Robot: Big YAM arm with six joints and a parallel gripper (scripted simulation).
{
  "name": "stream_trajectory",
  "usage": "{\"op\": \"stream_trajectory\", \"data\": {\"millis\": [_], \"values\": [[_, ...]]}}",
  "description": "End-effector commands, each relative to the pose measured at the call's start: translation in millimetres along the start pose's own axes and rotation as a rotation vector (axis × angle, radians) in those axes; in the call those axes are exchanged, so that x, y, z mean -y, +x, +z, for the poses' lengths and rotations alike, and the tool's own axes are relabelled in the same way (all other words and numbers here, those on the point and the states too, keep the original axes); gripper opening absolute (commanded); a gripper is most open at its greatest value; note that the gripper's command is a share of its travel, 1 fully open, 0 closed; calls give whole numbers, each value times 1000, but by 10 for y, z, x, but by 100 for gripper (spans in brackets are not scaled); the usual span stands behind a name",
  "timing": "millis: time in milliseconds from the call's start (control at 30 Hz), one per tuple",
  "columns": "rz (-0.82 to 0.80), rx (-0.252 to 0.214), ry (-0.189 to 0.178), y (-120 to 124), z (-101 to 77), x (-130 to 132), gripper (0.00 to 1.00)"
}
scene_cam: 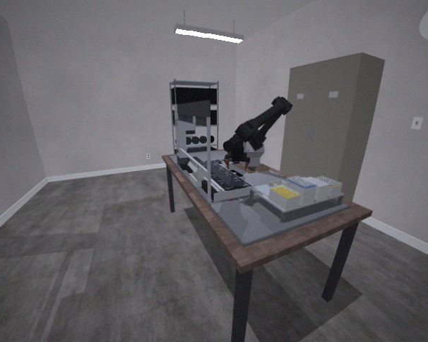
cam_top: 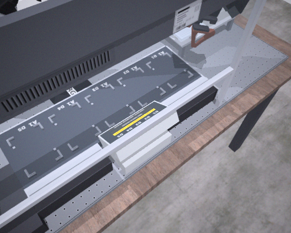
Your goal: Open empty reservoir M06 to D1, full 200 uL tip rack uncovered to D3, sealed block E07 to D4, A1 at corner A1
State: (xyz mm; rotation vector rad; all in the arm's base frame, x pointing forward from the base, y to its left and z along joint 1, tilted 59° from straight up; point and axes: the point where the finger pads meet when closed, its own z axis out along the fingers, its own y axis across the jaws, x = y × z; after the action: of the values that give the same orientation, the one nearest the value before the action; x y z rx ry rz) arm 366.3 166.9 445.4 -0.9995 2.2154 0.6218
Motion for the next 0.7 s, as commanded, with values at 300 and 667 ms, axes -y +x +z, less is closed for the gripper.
{"op": "stream_trajectory", "data": {"millis": [300, 667], "values": [[232, 90, 5, 500, -131, 33, 100], [407, 121, -21, 950, -64, 71, 100]]}}
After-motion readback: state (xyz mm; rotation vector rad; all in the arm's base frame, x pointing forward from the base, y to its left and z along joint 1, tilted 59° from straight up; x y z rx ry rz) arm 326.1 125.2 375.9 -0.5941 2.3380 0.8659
